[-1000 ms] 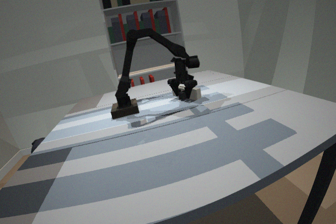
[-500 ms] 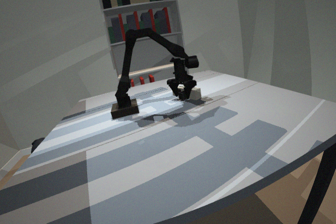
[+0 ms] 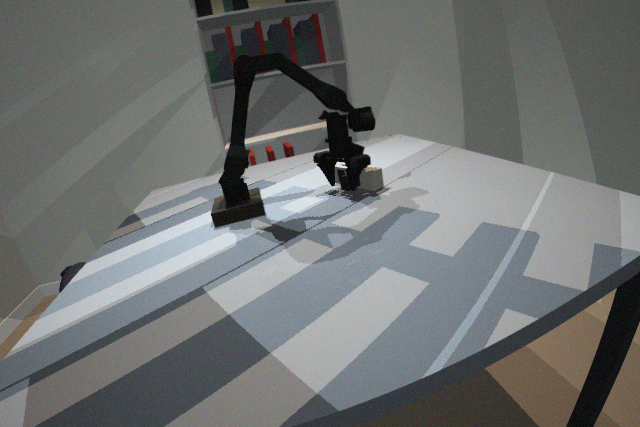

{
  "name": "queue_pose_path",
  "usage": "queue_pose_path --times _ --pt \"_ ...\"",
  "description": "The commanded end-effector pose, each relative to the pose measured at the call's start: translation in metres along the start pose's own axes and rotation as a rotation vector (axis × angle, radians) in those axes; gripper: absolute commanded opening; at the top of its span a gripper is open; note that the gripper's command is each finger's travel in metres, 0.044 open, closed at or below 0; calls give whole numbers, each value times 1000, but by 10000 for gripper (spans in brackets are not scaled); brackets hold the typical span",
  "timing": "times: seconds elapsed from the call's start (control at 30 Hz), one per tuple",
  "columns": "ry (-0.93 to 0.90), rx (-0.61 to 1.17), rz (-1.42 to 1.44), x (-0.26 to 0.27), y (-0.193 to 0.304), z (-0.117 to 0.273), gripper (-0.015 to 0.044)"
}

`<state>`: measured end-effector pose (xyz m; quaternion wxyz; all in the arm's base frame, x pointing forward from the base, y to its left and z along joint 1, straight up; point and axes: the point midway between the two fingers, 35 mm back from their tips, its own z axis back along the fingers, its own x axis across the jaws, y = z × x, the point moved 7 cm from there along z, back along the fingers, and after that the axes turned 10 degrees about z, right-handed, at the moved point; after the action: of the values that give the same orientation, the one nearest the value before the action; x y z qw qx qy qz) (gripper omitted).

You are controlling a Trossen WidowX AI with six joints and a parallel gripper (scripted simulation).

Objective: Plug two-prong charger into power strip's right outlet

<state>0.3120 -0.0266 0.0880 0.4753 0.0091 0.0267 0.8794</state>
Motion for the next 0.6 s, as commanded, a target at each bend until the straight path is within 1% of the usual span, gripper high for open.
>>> queue_pose_path --times 0.0,0.57 --pt "1 -9 3 1 5 1 440" --pt "2 -8 3 4 25 -1 440"
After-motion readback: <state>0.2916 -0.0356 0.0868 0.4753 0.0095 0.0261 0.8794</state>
